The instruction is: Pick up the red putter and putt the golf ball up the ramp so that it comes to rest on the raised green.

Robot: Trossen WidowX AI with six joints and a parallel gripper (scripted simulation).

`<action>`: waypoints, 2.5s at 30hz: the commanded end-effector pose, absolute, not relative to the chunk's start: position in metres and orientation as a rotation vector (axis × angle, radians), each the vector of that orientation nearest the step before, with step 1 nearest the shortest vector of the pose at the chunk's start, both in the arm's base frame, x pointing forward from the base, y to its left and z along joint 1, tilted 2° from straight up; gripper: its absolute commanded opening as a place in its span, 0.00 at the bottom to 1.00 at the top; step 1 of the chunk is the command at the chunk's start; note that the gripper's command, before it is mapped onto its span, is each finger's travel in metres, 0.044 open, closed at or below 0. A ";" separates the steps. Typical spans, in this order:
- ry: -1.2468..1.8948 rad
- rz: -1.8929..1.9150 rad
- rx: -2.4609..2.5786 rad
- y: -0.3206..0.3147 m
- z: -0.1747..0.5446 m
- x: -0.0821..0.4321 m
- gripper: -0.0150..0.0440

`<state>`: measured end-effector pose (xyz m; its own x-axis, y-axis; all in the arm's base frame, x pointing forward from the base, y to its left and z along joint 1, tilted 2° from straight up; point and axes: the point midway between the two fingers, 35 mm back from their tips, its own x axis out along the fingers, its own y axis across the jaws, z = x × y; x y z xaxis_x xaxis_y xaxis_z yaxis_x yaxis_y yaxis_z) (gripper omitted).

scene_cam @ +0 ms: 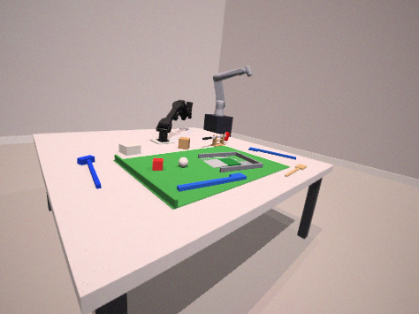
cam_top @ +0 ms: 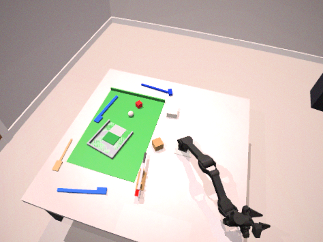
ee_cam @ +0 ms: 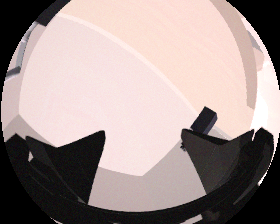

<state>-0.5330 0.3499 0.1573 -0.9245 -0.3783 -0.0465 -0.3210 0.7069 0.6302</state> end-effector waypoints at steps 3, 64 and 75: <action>-2.837 -1.043 0.547 0.359 0.159 -0.524 1.00; -1.668 -3.005 2.376 0.204 0.137 0.197 1.00; -1.667 -3.003 2.377 0.204 0.123 0.198 1.00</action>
